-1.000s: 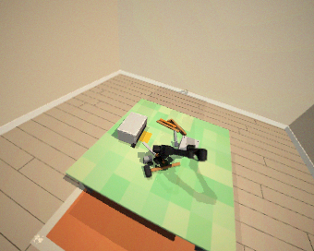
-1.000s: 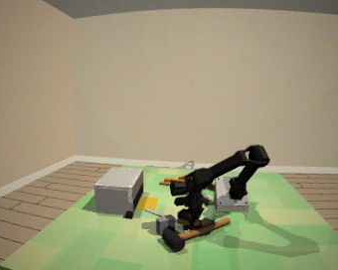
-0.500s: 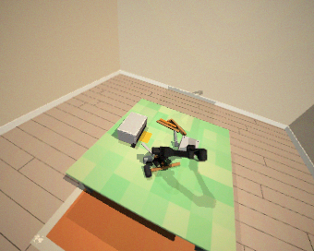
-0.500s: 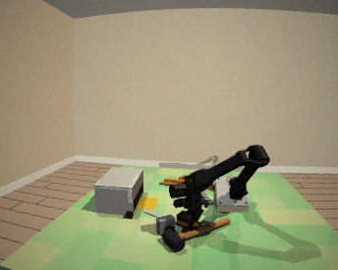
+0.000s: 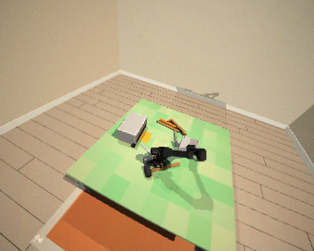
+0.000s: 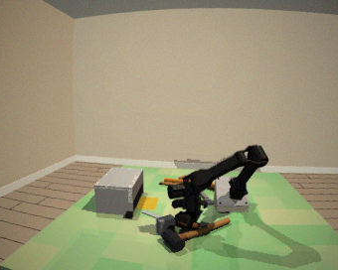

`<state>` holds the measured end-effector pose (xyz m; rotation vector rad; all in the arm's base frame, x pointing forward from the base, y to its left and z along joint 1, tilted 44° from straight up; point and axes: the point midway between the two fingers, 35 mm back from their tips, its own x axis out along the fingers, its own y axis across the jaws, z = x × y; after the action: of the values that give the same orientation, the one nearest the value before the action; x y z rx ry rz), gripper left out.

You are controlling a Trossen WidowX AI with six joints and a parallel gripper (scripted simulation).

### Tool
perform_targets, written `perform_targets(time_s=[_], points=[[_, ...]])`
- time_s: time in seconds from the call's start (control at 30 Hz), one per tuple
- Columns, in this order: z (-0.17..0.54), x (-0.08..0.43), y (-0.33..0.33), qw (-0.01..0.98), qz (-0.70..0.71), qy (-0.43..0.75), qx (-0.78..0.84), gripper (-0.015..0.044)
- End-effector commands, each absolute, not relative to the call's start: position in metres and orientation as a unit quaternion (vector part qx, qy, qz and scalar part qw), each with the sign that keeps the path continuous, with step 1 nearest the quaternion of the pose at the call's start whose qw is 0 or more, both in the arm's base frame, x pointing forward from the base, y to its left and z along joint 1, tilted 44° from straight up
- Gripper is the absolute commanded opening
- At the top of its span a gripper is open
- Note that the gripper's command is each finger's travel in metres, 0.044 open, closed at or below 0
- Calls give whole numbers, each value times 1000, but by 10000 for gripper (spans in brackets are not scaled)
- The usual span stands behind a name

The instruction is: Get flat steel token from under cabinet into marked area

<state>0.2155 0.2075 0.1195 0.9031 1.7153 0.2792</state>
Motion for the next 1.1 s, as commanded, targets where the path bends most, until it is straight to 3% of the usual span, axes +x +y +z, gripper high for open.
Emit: perform_targets(time_s=[0.0,0.47,0.73,0.83,0.93,1.07], points=[[121,221,207,561,123,724,382,0],[116,233,204,561,123,724,382,0],[114,230,204,558,119,726,382,200],[115,230,204,558,120,726,382,200],[115,230,204,559,120,725,384,270],[115,230,205,560,122,724,383,270]])
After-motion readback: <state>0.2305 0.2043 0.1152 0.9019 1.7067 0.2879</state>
